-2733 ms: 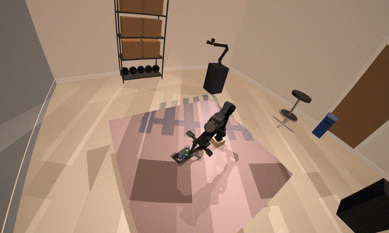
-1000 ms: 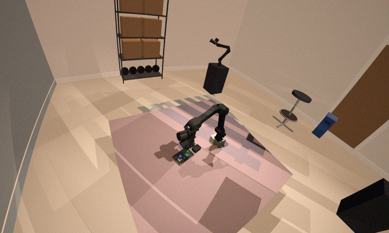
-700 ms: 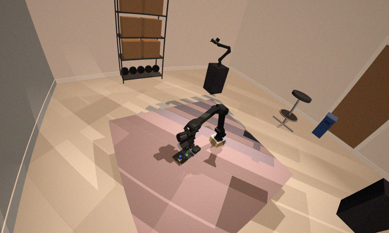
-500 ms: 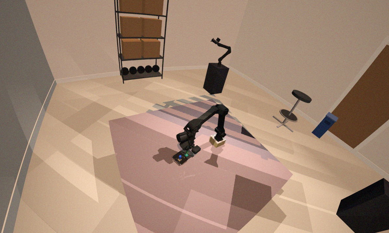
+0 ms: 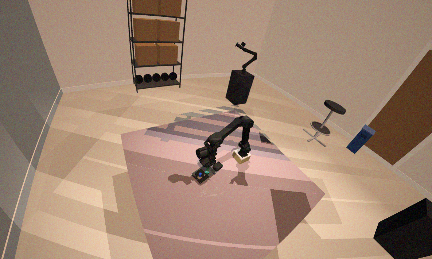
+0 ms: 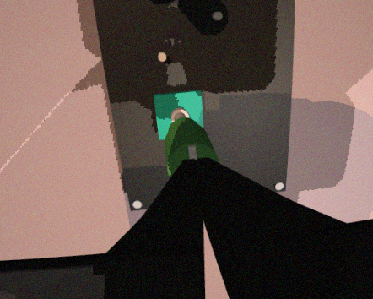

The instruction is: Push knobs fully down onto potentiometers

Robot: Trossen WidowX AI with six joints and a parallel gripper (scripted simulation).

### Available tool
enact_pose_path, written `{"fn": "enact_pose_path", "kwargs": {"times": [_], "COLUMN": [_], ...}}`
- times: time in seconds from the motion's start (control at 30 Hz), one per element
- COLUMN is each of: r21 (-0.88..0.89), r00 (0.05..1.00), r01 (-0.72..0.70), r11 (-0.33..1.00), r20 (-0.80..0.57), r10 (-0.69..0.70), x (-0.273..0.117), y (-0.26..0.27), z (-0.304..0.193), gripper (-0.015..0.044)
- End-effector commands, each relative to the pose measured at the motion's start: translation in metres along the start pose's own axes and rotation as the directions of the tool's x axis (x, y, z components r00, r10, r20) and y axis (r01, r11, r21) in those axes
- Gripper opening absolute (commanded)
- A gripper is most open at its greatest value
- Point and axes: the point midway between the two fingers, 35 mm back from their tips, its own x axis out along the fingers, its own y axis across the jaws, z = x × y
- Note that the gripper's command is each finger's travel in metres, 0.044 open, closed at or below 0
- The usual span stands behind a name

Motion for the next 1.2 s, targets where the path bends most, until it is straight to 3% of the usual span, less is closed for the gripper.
{"fn": "enact_pose_path", "kwargs": {"times": [0.0,1.17], "r21": [-0.003,-0.003], "r00": [1.0,1.0], "r01": [-0.003,-0.003], "r11": [1.0,1.0], "r20": [-0.001,-0.001], "r10": [0.003,0.003], "x": [0.0019,0.0101], "y": [0.0004,0.0005], "z": [0.0,-0.0001], "gripper": [0.0,0.0]}}
